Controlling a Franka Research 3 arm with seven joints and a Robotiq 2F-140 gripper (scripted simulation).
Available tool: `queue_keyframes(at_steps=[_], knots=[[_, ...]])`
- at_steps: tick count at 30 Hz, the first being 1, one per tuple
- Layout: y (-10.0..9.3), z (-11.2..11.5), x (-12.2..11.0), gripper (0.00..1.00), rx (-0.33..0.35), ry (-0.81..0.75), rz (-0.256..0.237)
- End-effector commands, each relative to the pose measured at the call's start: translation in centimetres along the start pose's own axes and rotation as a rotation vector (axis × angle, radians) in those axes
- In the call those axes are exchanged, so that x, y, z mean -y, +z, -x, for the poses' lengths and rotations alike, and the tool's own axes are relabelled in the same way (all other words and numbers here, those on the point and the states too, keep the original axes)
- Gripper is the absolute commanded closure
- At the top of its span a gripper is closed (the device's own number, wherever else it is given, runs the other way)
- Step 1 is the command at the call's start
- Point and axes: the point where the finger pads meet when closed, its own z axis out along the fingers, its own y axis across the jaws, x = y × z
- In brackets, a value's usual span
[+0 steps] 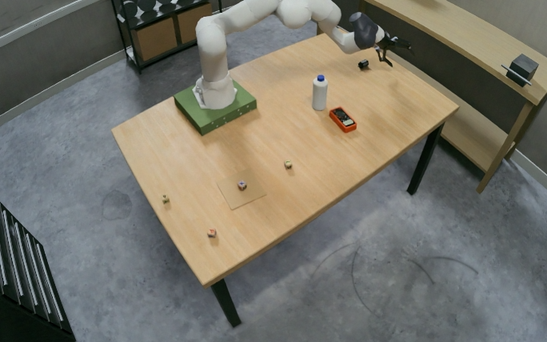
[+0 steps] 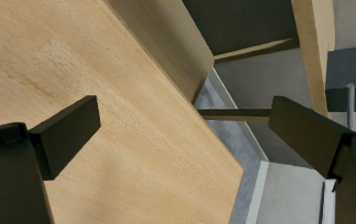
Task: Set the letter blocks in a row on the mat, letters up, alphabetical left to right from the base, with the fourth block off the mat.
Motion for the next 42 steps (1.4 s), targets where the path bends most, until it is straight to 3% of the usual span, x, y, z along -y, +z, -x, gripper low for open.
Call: queue_keyframes(at_steps=[1,20,25,42], knots=[[0.0,0.0,0.0,0.00,0.000,0.000,0.000],[0.0,0.2,-0.1,0.00,0.003,0.010,0.000],[-0.2,3.7,-1.3,0.00,0.049,0.159,-0.002],[-0.9,11.1,-3.3,0.00,0.147,0.478,0.006]])
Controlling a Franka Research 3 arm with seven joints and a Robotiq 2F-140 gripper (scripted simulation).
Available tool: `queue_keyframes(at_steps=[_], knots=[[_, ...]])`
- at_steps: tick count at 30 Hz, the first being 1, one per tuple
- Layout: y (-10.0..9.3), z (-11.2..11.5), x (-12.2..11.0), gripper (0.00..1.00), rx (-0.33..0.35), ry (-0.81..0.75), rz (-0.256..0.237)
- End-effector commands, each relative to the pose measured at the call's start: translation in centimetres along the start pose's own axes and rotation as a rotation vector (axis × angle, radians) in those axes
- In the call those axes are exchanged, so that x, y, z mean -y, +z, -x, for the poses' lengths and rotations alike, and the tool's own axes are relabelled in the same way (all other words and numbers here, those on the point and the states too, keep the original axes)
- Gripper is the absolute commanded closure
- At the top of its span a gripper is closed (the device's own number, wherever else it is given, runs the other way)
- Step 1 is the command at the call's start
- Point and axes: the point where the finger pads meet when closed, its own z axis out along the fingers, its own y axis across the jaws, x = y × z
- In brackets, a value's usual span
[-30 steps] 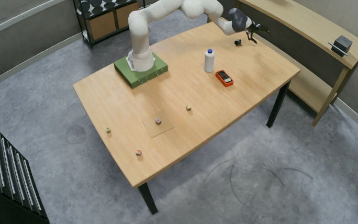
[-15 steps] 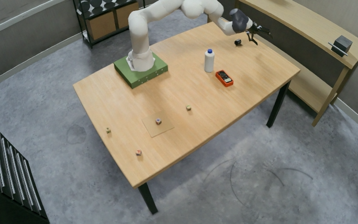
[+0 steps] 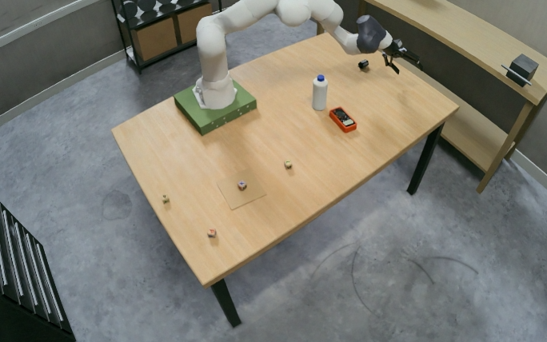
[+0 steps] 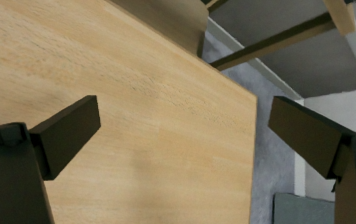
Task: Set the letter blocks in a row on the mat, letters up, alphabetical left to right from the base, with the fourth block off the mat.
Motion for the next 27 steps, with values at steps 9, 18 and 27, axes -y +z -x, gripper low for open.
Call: queue_keyframes(at_steps=[9,18,27], knots=[[-0.2,3.7,-2.5,0.00,0.058,0.245,0.018],[-0.6,7.6,-4.7,0.00,0.112,0.436,0.034],[-1.0,10.8,-6.4,0.00,0.154,0.592,0.051]])
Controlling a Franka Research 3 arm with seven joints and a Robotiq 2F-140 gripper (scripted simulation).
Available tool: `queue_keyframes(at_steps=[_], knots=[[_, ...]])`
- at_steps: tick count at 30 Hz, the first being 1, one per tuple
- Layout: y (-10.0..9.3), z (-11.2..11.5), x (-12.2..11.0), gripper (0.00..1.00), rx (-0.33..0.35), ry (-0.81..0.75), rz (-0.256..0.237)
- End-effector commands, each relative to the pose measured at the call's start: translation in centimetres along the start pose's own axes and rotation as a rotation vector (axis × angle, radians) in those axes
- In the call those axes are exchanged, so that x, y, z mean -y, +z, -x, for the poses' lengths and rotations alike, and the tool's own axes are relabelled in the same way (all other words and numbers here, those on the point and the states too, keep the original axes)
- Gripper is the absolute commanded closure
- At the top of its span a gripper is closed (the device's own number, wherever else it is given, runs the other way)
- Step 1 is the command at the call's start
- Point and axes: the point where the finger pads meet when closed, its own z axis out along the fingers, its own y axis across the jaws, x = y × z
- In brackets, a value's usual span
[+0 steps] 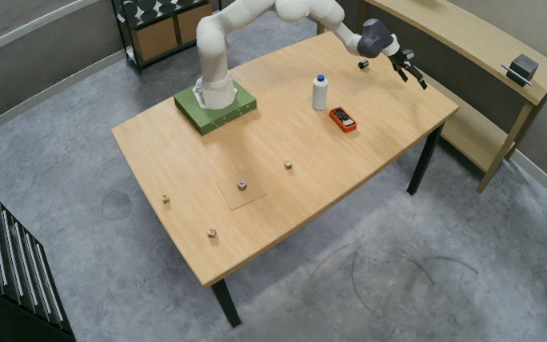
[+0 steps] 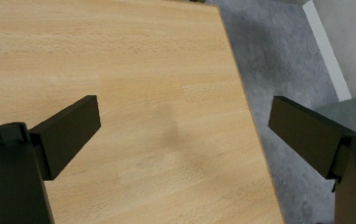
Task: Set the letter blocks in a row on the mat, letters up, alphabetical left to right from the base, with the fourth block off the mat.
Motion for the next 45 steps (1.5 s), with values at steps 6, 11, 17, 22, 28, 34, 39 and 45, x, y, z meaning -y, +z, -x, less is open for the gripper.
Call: queue_keyframes(at_steps=[6,11,17,22,28,34,39,45], knots=[[-0.2,2.3,-3.1,0.00,0.045,0.228,0.026],[-0.3,3.6,-4.7,0.00,0.067,0.319,0.039],[-0.4,5.2,-6.4,0.00,0.092,0.423,0.054],[-0.6,6.5,-7.9,0.00,0.113,0.513,0.069],[-0.9,8.3,-9.6,0.00,0.138,0.626,0.088],[-1.2,9.9,-11.1,0.00,0.160,0.729,0.108],[-1.5,11.4,-12.4,0.00,0.178,0.819,0.126],[-1.9,13.1,-13.9,0.00,0.200,0.929,0.149]])
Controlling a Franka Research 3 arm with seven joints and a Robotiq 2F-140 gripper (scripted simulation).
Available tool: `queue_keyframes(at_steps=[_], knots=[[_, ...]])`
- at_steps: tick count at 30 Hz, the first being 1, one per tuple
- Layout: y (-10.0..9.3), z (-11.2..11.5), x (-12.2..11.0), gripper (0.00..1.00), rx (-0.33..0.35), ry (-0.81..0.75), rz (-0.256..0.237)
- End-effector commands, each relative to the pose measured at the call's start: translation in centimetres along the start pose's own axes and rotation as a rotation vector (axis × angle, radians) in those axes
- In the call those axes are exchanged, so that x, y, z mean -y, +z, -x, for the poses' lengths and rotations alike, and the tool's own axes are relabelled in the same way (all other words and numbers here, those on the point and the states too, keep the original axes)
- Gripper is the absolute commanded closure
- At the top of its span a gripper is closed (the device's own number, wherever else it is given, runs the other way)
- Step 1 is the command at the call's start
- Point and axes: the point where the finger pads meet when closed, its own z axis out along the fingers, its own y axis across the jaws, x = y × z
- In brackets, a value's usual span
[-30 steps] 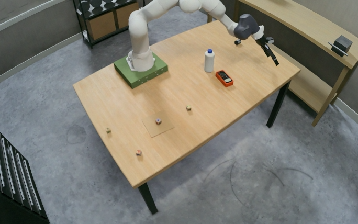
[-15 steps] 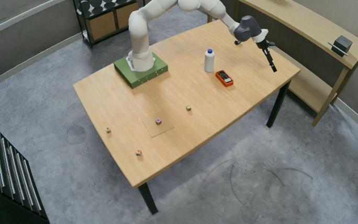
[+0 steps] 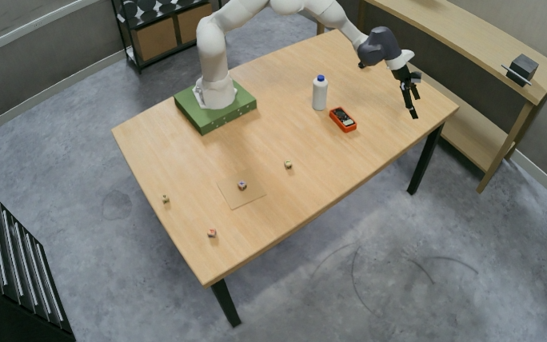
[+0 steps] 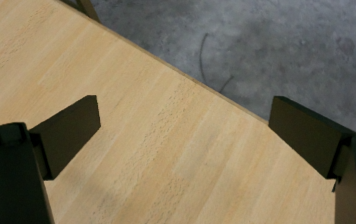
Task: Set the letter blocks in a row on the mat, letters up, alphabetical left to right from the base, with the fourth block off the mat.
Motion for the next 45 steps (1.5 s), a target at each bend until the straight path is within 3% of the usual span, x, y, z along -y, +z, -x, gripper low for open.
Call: queue_keyframes(at_steps=[1,45], knots=[[-0.1,0.2,-1.4,0.00,0.018,0.137,0.018],[-1.2,3.4,-16.2,0.00,0.117,0.891,0.188]])
